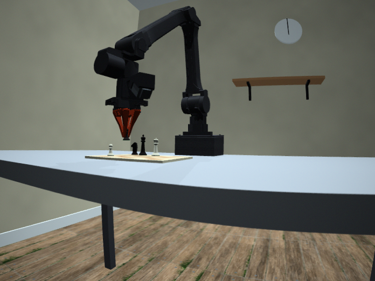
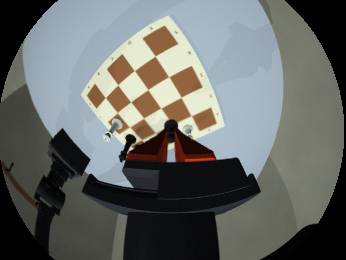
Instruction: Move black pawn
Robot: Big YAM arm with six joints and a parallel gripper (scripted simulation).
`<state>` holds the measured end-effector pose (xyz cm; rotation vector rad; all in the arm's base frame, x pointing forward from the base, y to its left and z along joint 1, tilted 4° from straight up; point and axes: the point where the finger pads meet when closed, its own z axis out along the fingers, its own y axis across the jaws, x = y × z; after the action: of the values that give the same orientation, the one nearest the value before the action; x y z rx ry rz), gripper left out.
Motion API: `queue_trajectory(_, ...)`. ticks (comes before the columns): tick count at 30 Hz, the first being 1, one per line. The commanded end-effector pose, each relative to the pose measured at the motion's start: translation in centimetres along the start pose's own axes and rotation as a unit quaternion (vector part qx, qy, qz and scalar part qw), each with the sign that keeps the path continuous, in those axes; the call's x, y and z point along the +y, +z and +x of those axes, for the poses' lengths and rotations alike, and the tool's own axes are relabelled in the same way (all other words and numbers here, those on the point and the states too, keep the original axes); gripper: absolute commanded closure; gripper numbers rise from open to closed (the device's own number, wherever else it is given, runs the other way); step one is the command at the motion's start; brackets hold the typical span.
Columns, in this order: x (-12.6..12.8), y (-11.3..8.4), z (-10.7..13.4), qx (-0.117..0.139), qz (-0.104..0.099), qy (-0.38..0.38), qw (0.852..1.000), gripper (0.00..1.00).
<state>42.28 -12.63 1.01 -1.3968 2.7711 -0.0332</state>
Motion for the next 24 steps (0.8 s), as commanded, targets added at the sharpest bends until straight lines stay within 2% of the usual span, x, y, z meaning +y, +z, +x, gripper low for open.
queue_trajectory(1,-3.4,-6.6,-0.5,-0.018,0.049,0.0,0.999,1.0)
queue_trajectory(4,-3.3,-8.2,-0.5,-0.019,0.049,0.0,0.999,1.0)
queue_trajectory(6,-3.3,-8.2,-0.5,-0.019,0.049,0.0,0.999,1.0)
queue_trajectory(7,-3.1,-6.9,-0.4,-0.012,0.031,0.0,0.999,1.0)
queue_trajectory(8,-2.7,-6.8,-0.3,-0.011,0.028,0.0,1.0,1.0)
queue_trajectory(9,-0.8,-5.5,0.4,-0.004,0.006,0.001,1.0,1.0)
queue_trajectory(11,-0.8,-5.5,0.4,-0.004,0.006,0.001,1.0,1.0)
queue_trajectory(14,-2.5,-7.1,-0.2,-0.014,0.037,0.001,0.999,1.0)
queue_trajectory(18,-2.7,-7.3,-0.3,-0.014,0.036,0.009,0.999,1.0)
queue_trajectory(21,-3.2,-7.3,-3.2,-0.014,0.031,0.051,0.998,1.0)
queue_trajectory(23,-3.2,-7.3,-3.2,-0.014,0.031,0.051,0.998,1.0)
queue_trajectory(24,-3.4,-7.4,-4.2,-0.015,0.031,0.077,0.996,1.0)
